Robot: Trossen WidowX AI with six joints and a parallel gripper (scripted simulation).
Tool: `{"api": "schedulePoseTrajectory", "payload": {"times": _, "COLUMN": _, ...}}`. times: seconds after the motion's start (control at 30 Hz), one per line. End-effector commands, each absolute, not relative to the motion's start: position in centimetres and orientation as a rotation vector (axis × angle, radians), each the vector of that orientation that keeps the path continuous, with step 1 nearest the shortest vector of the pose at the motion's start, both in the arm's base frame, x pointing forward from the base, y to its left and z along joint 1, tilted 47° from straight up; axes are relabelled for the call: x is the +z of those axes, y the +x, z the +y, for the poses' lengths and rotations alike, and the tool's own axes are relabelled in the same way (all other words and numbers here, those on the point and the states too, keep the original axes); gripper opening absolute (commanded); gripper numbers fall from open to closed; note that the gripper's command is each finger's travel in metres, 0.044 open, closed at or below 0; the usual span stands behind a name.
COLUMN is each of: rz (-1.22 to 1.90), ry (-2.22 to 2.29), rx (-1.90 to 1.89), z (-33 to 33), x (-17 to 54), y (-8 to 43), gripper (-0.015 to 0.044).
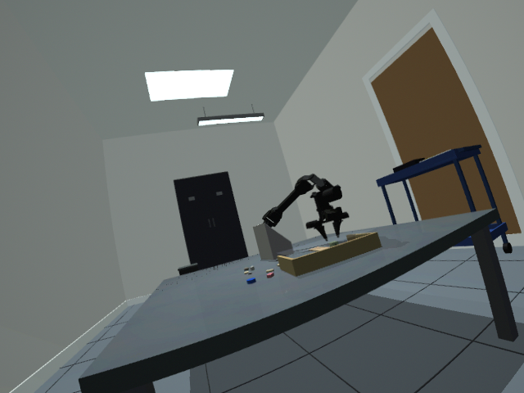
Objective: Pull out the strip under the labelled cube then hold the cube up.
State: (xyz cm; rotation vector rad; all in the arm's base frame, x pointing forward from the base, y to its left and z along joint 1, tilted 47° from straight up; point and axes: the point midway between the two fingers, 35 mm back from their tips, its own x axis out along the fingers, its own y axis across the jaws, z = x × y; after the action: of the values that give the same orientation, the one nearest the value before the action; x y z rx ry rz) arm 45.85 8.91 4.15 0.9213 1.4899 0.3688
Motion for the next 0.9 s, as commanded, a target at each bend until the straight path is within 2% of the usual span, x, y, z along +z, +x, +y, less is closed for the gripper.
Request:
{"api": "schedulePoseTrajectory", "payload": {"times": 0.0, "rz": 1.497, "ry": 0.924, "rx": 0.369, "z": 9.6, "x": 3.5, "y": 45.8, "gripper": 0.025}}
{"api": "schedulePoseTrajectory", "payload": {"times": 0.7, "rz": 1.496, "ry": 0.926, "rx": 0.371, "z": 11.6, "x": 1.8, "y": 46.0, "gripper": 0.025}}
{"api": "schedulePoseTrajectory", "payload": {"times": 0.83, "rz": 1.493, "ry": 0.926, "rx": 0.375, "z": 11.5, "x": 2.0, "y": 46.0, "gripper": 0.0145}}
{"api": "schedulePoseTrajectory", "payload": {"times": 0.87, "rz": 1.493, "ry": 0.926, "rx": 0.375, "z": 11.5, "x": 2.0, "y": 46.0, "gripper": 0.0138}}
